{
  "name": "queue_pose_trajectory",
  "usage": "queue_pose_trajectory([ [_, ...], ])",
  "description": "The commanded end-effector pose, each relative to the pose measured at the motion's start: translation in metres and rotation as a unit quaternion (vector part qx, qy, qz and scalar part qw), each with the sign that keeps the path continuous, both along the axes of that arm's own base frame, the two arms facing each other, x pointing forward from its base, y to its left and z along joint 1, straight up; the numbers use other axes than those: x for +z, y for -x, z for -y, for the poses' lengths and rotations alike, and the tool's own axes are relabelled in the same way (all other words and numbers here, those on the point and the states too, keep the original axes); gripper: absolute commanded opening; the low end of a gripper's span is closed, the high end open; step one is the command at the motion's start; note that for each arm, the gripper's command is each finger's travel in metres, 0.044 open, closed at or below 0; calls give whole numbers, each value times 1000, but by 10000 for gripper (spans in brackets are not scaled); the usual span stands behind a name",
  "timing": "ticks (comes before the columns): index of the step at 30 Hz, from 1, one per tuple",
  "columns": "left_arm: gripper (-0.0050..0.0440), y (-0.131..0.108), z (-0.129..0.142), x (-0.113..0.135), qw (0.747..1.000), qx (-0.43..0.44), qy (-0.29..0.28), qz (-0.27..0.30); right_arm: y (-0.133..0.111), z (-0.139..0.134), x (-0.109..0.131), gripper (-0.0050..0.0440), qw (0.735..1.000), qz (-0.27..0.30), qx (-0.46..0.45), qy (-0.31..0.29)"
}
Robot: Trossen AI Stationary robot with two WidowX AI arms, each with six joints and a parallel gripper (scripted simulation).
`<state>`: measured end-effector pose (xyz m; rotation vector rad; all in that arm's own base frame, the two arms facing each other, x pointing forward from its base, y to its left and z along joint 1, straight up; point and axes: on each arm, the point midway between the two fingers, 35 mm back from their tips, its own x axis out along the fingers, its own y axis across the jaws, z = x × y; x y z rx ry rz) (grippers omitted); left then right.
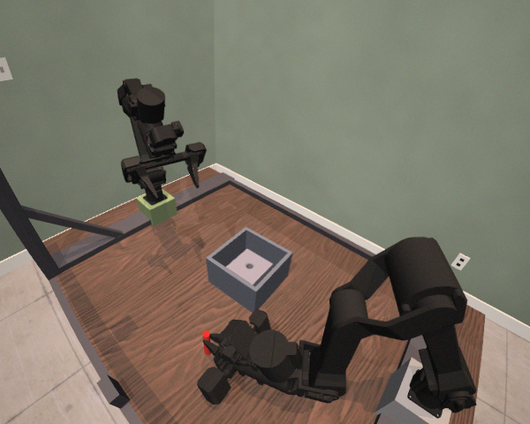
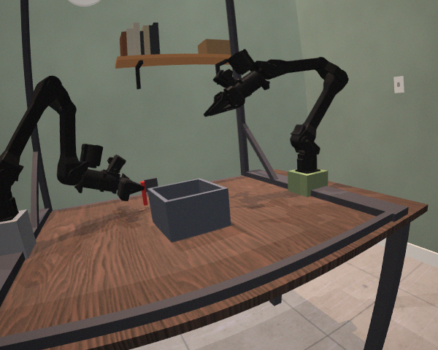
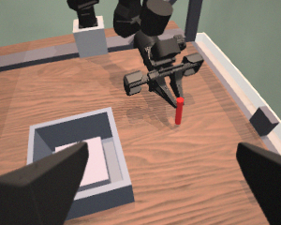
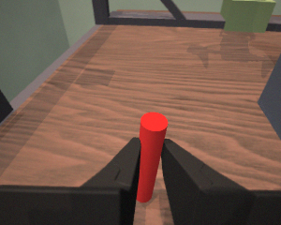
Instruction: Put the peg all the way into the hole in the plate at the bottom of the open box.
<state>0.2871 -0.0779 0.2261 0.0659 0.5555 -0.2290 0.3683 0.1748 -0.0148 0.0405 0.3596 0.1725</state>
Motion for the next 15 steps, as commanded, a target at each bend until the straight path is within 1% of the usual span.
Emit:
queue_pose_trajectory([
  [1,440,0,0,7,1000,0,3,9,-4,-1,2,24,1000,8,0,-3],
  [9,440,0,0,7,1000,0,3,9,-4,-1,-6,24,1000,7,0,-2],
  [15,440,0,0,7,1000,0,3,9,-4,-1,-4,24,1000,8,0,-3],
])
